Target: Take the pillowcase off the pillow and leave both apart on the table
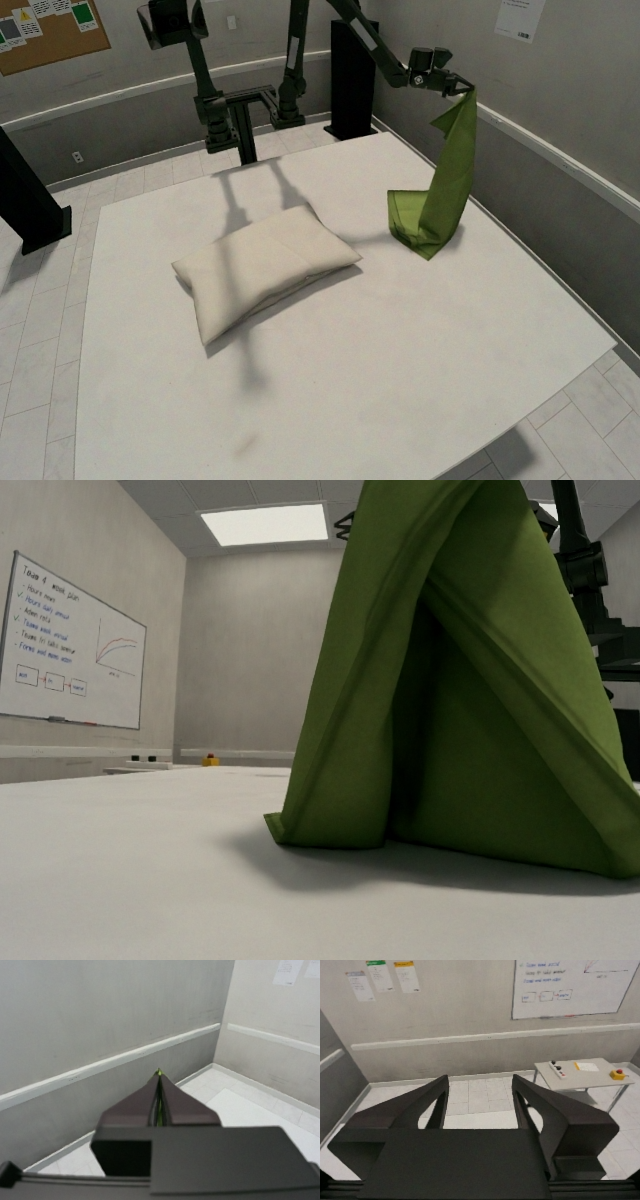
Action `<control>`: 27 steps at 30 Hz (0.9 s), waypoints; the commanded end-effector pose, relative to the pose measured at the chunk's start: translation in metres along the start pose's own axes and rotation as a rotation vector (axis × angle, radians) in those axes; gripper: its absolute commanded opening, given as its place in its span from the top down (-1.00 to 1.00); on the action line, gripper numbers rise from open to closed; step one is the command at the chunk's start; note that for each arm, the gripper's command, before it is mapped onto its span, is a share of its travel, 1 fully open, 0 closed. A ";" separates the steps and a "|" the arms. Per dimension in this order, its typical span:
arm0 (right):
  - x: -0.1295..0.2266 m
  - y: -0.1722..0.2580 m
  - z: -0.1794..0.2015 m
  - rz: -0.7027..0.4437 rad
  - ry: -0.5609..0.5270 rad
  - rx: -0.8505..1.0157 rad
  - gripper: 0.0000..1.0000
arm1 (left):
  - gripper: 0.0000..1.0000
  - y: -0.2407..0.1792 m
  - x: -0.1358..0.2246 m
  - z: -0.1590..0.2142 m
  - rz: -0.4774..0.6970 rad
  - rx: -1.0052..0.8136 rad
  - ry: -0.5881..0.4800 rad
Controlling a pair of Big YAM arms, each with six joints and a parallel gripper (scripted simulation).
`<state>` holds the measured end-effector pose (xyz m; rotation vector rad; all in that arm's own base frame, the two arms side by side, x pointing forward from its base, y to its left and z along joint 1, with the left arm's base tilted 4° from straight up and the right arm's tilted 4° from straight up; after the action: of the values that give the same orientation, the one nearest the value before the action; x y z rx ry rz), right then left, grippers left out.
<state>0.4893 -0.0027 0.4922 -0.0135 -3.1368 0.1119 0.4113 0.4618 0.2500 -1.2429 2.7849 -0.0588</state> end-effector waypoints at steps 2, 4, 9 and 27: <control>0.008 -0.005 -0.029 0.011 -0.051 0.014 -0.19 | 0.96 0.009 0.005 0.002 -0.010 0.011 -0.034; 0.008 -0.005 -0.029 0.011 -0.051 0.014 -0.19 | 0.96 0.011 0.004 0.003 -0.014 0.011 -0.040; 0.008 -0.005 -0.029 0.011 -0.051 0.014 -0.19 | 0.96 0.013 0.008 0.017 -0.019 0.010 -0.008; 0.008 -0.005 -0.029 0.011 -0.051 0.014 -0.19 | 0.96 0.030 0.019 0.051 -0.043 0.011 -0.022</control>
<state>0.4893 -0.0027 0.4922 -0.0135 -3.1368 0.1119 0.3903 0.4626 0.2078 -1.2753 2.7606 -0.0539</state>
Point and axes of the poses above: on each arm, the point where the finger pads meet when closed, its own x axis back along the fingers, its own y axis across the jaws, z = x × y, the point moved 3 cm from there along x, back along the fingers, and after that the axes turned 4 degrees about x, right-handed, at the moved point
